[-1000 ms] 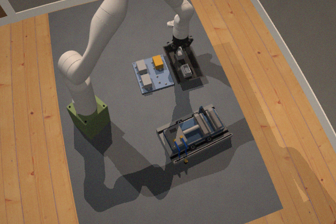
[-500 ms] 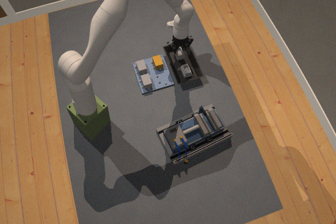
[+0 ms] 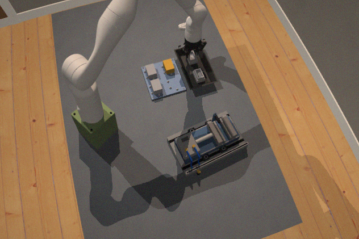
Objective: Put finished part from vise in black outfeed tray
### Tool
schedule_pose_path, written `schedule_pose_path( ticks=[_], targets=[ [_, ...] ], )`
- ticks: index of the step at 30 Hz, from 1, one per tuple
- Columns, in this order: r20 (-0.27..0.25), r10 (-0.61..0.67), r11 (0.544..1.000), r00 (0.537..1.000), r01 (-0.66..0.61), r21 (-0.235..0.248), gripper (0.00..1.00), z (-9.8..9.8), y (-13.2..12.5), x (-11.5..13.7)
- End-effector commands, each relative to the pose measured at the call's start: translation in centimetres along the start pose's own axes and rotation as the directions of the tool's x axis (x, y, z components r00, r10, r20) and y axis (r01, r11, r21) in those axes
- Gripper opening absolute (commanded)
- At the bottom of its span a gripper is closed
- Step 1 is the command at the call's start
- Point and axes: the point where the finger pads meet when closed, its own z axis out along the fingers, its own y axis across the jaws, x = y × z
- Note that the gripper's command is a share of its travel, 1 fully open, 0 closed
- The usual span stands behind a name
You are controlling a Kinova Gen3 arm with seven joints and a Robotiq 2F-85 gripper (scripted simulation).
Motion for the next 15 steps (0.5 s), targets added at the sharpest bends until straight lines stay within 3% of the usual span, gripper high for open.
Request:
schedule_pose_path(
  ticks=[1, 15],
  targets=[
    [0.0, 0.0, 1.0, 1.0, 0.0, 0.0, 0.0, 0.09, 0.02, -0.02],
    [0.0, 0.0, 1.0, 1.0, 0.0, 0.0, 0.0, 0.56, 0.02, -0.01]
  ],
)
